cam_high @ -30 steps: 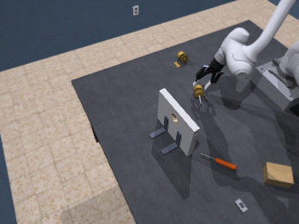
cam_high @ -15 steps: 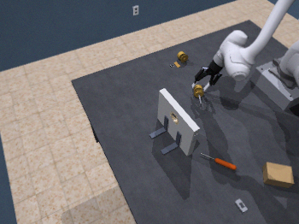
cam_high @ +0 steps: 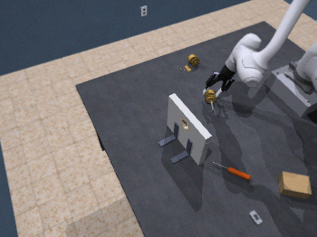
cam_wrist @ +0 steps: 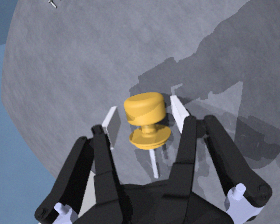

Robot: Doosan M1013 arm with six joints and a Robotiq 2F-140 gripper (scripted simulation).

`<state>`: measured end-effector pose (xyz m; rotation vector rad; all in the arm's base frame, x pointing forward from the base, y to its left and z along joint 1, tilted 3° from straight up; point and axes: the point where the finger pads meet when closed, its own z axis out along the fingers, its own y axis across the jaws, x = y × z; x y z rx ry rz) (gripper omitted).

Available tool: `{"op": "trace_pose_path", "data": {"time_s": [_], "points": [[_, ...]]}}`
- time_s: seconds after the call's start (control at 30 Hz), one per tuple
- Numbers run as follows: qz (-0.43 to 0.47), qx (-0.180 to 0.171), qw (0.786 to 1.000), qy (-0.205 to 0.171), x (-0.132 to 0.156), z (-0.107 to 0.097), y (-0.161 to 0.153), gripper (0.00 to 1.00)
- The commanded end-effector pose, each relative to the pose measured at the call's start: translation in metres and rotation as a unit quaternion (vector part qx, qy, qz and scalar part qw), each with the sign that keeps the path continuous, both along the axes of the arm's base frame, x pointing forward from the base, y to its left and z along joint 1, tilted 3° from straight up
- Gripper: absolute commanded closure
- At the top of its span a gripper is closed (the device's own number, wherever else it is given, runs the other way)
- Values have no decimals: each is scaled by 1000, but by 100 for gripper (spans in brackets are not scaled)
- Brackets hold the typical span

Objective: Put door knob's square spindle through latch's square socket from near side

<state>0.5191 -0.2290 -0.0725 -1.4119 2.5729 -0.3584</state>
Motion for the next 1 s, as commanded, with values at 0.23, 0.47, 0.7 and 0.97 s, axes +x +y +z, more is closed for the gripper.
{"op": "trace_pose_path", "data": {"time_s": [0.23,0.47,0.7,0.97], "points": [[-1,1,1000,0,0,-2,0,58],[-1,1,1000,0,0,-2,0,58],[-1,1,1000,0,0,-2,0,58],[-1,1,1000,0,0,-2,0,58]]}}
